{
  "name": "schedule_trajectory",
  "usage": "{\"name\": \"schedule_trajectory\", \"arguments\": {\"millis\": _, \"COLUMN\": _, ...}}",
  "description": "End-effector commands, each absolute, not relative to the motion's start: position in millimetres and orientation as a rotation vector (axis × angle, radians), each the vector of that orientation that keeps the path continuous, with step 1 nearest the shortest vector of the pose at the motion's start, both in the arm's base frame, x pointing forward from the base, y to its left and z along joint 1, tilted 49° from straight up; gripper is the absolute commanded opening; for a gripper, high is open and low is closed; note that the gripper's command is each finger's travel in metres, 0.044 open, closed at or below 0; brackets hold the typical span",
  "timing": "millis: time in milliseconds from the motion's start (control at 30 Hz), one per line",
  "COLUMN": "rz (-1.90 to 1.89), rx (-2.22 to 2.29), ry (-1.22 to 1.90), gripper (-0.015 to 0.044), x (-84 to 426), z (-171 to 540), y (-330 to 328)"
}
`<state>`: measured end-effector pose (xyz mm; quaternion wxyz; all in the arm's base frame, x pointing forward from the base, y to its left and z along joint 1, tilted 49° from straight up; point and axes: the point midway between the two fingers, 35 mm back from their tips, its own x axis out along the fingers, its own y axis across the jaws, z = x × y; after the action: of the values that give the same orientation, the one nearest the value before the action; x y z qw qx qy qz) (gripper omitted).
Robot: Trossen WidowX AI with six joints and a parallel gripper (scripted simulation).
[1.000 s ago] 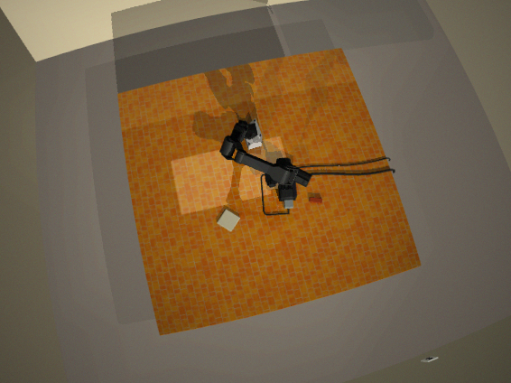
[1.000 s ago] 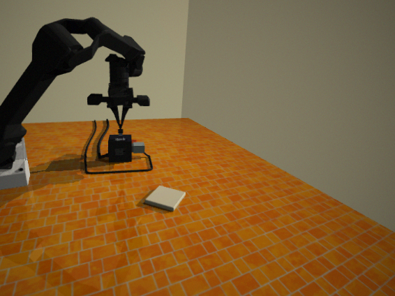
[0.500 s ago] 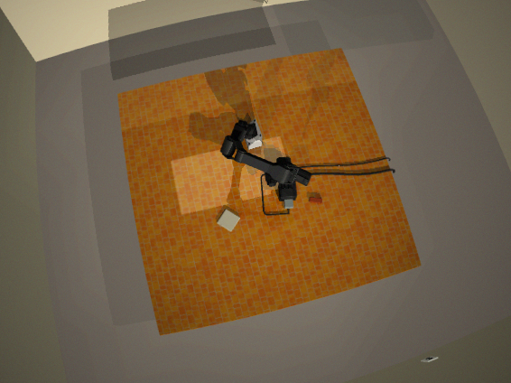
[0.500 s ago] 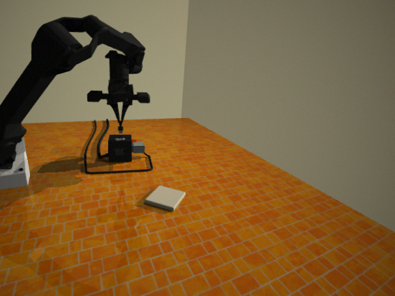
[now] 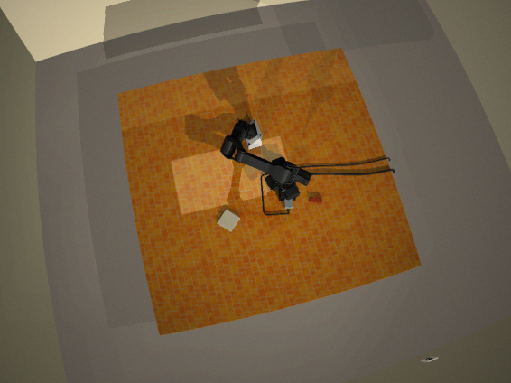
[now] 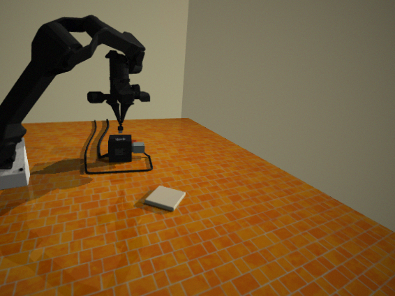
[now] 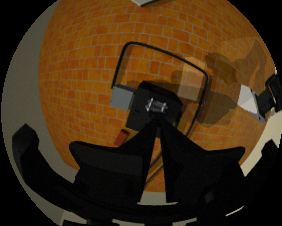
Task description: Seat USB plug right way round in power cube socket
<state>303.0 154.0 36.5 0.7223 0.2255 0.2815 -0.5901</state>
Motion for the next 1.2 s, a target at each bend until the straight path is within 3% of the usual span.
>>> {"name": "schedule_trajectory", "arguments": {"millis": 0, "rz": -1.274, "rx": 0.429, "ry": 0.674, "gripper": 0.0000, "x": 302.6, "z": 35.9, "y": 153.1}}
{"name": "schedule_trajectory", "arguments": {"millis": 1167, "rz": -0.842, "rx": -0.325, "ry": 1.163, "gripper": 0.0000, "x": 302.7, "z": 36.0, "y": 153.1}}
